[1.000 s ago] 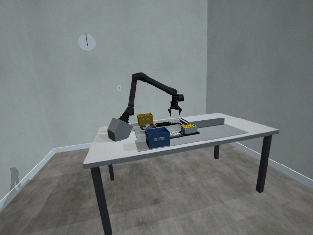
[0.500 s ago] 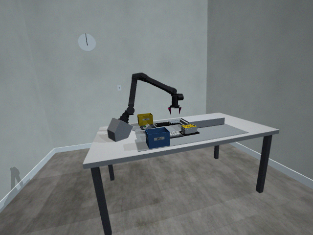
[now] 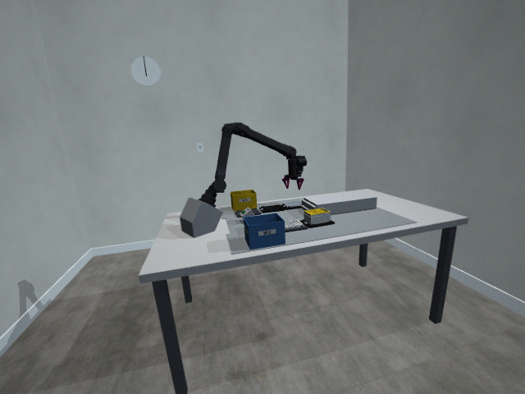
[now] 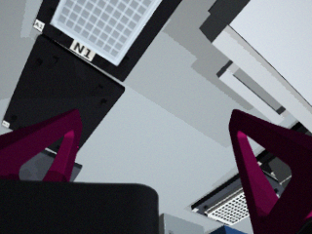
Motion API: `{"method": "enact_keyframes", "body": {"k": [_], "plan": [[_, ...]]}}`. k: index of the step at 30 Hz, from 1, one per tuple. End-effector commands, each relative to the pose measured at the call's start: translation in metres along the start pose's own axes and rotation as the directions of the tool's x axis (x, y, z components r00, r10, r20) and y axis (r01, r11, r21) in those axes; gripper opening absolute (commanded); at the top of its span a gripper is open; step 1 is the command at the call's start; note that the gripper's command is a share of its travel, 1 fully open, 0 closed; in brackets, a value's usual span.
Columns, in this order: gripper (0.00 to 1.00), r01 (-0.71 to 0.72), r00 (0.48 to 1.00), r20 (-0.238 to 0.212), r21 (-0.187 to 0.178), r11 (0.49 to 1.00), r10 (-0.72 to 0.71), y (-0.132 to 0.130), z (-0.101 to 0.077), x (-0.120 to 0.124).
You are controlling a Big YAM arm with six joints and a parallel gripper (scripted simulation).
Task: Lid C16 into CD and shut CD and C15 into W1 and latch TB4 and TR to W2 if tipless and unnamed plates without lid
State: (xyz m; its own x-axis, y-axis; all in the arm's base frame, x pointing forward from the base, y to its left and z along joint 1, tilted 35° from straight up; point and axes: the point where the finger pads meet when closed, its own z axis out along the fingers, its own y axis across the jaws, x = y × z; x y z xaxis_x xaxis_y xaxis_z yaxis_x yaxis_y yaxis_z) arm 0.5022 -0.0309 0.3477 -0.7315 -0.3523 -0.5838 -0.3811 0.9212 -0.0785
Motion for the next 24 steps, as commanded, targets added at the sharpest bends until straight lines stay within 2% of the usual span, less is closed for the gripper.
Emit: {"method": "enact_keyframes", "body": {"k": [1, 7, 14, 16, 17, 21, 24], "plan": [[1.0, -0.149, 0.989, 0.023, 0.006, 0.989, 0.149, -0.001, -0.008, -0.025], [1.0, -0.343, 0.939, 0.025, 0.0, 0.939, 0.343, 0.013, -0.008, -0.044], [1.0, -0.552, 0.834, 0.026, -0.007, 0.834, 0.552, 0.03, -0.008, -0.067], [1.0, -0.552, 0.834, 0.026, -0.007, 0.834, 0.552, 0.03, -0.008, -0.067], [1.0, -0.579, 0.815, 0.025, -0.008, 0.815, 0.579, 0.032, -0.008, -0.071], [1.0, -0.58, 0.814, 0.026, -0.01, 0.814, 0.581, 0.042, -0.008, -0.084], [1.0, -0.582, 0.813, 0.022, -0.011, 0.813, 0.582, 0.042, -0.005, -0.081]]}}
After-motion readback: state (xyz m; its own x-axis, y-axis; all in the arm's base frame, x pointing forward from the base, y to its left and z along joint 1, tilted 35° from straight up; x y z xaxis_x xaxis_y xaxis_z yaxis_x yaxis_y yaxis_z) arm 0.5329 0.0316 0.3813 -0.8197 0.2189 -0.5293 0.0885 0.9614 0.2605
